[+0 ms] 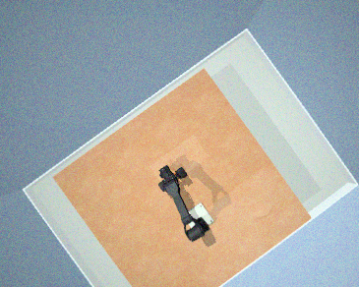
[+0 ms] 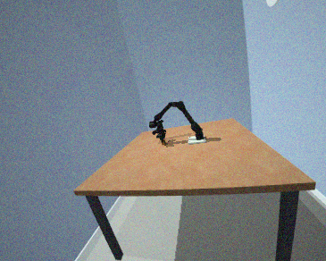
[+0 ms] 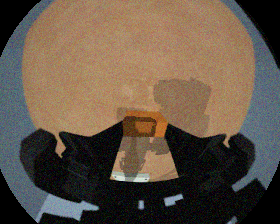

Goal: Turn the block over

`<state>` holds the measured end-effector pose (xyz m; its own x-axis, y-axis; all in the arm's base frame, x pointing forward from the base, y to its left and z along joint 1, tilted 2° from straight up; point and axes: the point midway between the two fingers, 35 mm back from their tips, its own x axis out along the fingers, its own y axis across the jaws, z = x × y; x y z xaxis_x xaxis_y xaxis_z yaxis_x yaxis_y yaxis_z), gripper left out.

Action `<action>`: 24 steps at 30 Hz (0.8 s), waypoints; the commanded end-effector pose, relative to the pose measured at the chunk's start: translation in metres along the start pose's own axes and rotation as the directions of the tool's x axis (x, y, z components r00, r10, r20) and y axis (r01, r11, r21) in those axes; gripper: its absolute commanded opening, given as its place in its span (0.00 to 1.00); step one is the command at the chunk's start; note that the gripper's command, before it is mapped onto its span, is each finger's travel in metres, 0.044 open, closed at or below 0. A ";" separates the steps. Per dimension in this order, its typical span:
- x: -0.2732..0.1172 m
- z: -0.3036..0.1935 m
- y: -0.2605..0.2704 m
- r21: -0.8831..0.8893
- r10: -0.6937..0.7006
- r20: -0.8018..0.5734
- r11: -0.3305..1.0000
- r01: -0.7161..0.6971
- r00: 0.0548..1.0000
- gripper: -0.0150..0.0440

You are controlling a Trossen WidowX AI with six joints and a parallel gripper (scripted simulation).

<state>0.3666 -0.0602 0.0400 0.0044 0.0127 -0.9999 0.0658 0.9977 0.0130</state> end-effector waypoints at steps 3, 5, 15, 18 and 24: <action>0.001 0.000 0.000 0.003 0.000 -0.001 1.000 0.000 1.000 0.61; 0.001 0.000 0.000 0.003 0.000 -0.001 1.000 0.000 1.000 0.59; -0.003 0.000 0.000 0.003 0.000 -0.001 1.000 0.000 1.000 0.41; -0.020 0.001 0.000 0.003 -0.001 -0.001 1.000 0.001 1.000 0.27; -0.029 0.000 0.000 0.003 -0.001 -0.001 1.000 0.001 1.000 0.25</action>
<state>0.3661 -0.0602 0.0600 -0.0102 0.0152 -0.9998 0.0660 0.9977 0.0145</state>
